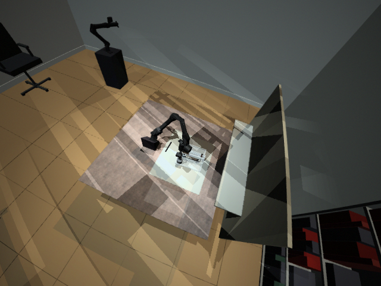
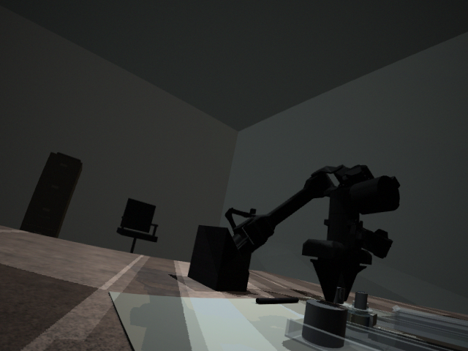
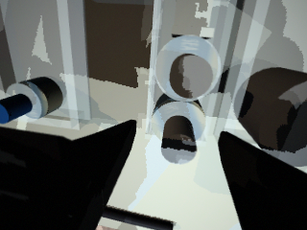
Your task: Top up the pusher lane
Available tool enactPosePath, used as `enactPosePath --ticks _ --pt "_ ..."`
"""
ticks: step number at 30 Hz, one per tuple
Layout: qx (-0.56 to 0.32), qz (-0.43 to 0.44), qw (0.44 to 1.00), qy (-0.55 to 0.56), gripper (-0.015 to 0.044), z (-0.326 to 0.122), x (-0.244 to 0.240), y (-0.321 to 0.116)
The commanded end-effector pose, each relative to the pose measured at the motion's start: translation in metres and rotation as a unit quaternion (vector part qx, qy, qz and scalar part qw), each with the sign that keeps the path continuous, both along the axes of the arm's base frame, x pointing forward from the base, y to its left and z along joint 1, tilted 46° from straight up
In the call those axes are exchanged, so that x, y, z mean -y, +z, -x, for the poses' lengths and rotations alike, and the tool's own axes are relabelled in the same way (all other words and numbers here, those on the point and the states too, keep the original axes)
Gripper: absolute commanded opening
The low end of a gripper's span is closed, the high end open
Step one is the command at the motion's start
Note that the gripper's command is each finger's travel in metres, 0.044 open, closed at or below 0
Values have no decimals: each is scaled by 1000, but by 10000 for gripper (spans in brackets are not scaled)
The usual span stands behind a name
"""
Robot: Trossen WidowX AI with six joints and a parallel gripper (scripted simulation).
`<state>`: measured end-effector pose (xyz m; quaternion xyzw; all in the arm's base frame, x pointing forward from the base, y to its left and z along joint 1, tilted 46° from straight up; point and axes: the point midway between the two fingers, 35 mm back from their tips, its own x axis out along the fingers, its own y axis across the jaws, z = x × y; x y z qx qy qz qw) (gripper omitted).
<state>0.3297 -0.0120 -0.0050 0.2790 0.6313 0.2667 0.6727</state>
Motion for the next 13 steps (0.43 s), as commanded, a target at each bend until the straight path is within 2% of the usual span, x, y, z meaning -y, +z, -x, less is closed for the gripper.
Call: enactPosePath --ticks 1,13 --pt "4 3 1000 2 287 1 2 2" --pt "2 3 1000 1 287 39 4 0"
